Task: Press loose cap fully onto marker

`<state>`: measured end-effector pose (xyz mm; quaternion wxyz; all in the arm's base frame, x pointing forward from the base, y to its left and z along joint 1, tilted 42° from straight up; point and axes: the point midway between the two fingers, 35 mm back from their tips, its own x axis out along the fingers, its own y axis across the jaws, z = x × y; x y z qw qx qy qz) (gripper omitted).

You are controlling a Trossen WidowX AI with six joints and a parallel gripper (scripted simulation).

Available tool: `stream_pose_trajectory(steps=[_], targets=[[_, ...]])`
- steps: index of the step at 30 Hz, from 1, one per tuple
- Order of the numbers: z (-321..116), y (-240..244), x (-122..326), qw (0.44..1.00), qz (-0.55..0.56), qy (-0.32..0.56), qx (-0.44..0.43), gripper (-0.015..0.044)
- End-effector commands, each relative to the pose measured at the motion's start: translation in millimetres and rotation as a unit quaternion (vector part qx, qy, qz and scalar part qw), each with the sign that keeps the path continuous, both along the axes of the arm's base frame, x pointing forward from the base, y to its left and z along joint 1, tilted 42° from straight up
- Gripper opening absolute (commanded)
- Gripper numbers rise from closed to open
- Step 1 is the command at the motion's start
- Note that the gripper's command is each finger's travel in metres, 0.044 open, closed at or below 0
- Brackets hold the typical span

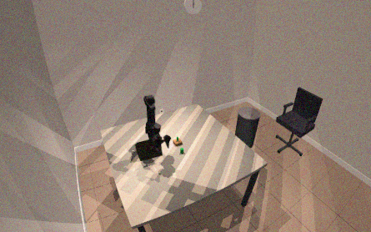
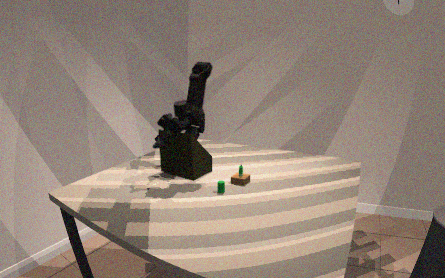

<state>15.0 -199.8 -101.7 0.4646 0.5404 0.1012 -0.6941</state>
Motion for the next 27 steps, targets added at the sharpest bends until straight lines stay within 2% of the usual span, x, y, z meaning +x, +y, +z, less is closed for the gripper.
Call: stream_pose_trajectory(steps=[1, 6, 9, 12, 27], targets=[[-1.7, -0.3, 2.3, 1.0, 0.007, -0.001, 0.004, 0.0374], [-34.5, 2.5, 64.2, 0.979, 0.171, -0.022, 0.111, 0.0255], [-44.8, 15.4, 105.9, 0.943, 0.275, -0.033, 0.185, 0.0255], [-46.0, 27.4, 128.8, 0.914, 0.331, -0.039, 0.229, 0.0255], [-15.4, 94.8, 202.9, 0.766, 0.501, -0.055, 0.399, 0.0255]])
